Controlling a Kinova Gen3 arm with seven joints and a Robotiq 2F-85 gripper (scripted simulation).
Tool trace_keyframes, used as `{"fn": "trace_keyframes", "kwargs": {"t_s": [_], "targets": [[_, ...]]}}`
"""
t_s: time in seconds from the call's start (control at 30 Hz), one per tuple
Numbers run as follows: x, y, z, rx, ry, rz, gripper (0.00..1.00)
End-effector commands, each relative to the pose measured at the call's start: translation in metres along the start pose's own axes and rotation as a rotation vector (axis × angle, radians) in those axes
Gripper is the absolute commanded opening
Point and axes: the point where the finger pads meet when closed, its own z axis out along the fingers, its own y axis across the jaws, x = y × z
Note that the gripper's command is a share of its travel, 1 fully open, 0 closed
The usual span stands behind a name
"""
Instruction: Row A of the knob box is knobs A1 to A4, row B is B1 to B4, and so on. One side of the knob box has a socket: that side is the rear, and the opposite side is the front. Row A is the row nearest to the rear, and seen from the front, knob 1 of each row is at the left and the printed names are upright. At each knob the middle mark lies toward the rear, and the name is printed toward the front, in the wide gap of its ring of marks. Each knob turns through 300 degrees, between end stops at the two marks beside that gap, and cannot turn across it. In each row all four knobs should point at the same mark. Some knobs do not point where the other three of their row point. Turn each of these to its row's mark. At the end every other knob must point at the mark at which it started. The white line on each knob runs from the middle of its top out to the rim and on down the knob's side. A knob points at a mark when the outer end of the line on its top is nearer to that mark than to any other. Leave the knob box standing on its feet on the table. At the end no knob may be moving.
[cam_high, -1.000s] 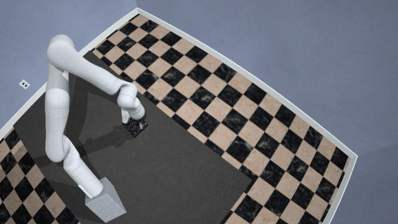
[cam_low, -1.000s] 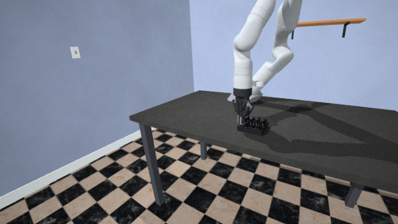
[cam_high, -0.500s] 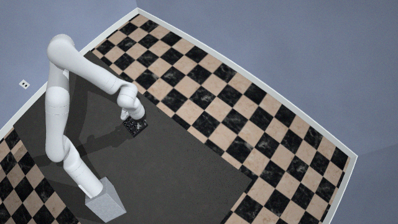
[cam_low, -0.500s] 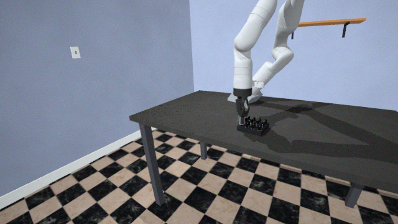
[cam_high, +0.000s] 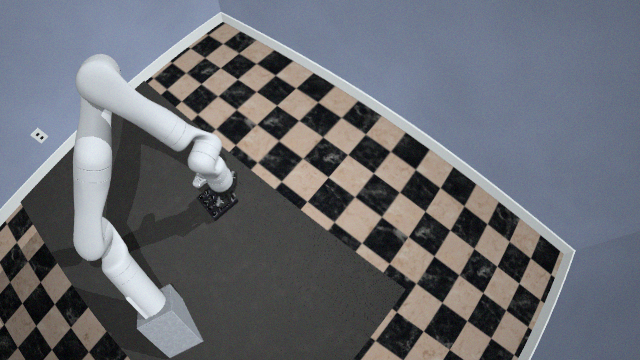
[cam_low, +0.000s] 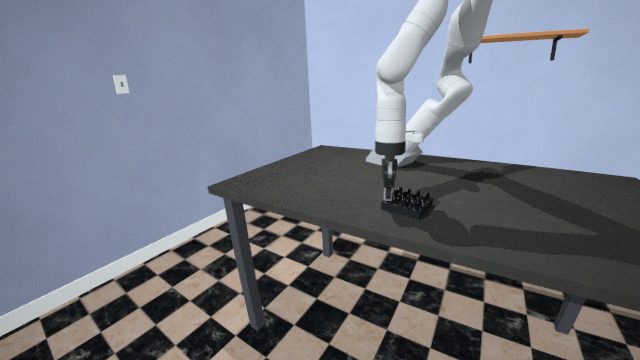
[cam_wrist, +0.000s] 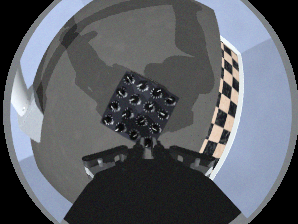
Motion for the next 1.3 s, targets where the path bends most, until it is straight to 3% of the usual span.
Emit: {"fn": "trace_keyframes", "kwargs": {"t_s": [0.0, 0.67, 1.27], "targets": [[0.0008, 0.0012, 0.0004, 0.002, -0.002, 0.061, 0.08], [0.001, 0.0009, 0.0004, 0.002, -0.002, 0.313, 0.08], [0.0012, 0.0007, 0.0005, 0.002, -0.002, 0.419, 0.08]]}}
